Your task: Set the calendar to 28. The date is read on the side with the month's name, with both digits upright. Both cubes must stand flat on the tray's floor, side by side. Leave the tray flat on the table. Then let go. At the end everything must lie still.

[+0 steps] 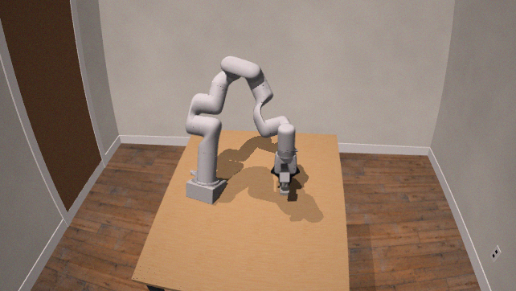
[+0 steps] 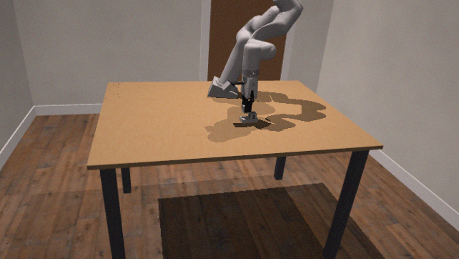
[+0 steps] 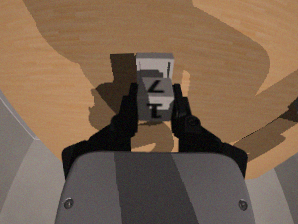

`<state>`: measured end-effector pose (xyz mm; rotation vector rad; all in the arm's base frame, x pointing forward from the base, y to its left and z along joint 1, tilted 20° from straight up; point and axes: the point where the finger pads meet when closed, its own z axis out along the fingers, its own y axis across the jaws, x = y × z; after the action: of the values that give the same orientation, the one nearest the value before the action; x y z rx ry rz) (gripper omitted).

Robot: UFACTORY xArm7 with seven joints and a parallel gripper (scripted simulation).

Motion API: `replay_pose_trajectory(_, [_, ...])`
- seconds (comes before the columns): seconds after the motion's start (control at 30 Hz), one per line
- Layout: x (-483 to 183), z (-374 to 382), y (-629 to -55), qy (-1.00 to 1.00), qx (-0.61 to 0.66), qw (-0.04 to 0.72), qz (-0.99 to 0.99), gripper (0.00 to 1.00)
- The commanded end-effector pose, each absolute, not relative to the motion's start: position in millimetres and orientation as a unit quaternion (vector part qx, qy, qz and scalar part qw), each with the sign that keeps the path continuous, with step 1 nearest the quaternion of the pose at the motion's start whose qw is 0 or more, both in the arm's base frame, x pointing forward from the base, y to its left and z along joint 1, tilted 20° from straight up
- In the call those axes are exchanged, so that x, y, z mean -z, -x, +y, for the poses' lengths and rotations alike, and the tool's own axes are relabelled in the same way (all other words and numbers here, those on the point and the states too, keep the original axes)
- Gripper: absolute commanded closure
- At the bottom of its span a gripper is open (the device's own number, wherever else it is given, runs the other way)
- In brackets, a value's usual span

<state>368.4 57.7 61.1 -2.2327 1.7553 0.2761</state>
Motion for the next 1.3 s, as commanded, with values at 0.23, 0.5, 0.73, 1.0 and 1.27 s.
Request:
replay_pose_trajectory(0.23, [-59, 58, -370, 0.774, -0.095, 0.144, 0.609, 0.71])
replay_pose_trajectory(0.5, [-54, 60, -370, 0.774, -0.095, 0.144, 0.609, 0.71])
replay_pose_trajectory(0.73, [-50, 61, -370, 0.774, -0.095, 0.144, 0.609, 0.71])
replay_pose_trajectory(1.0, [-43, 64, -370, 0.774, -0.095, 0.144, 0.609, 0.71])
replay_pose_trajectory(1.27, [-40, 65, -370, 0.774, -0.095, 0.144, 0.609, 0.71])
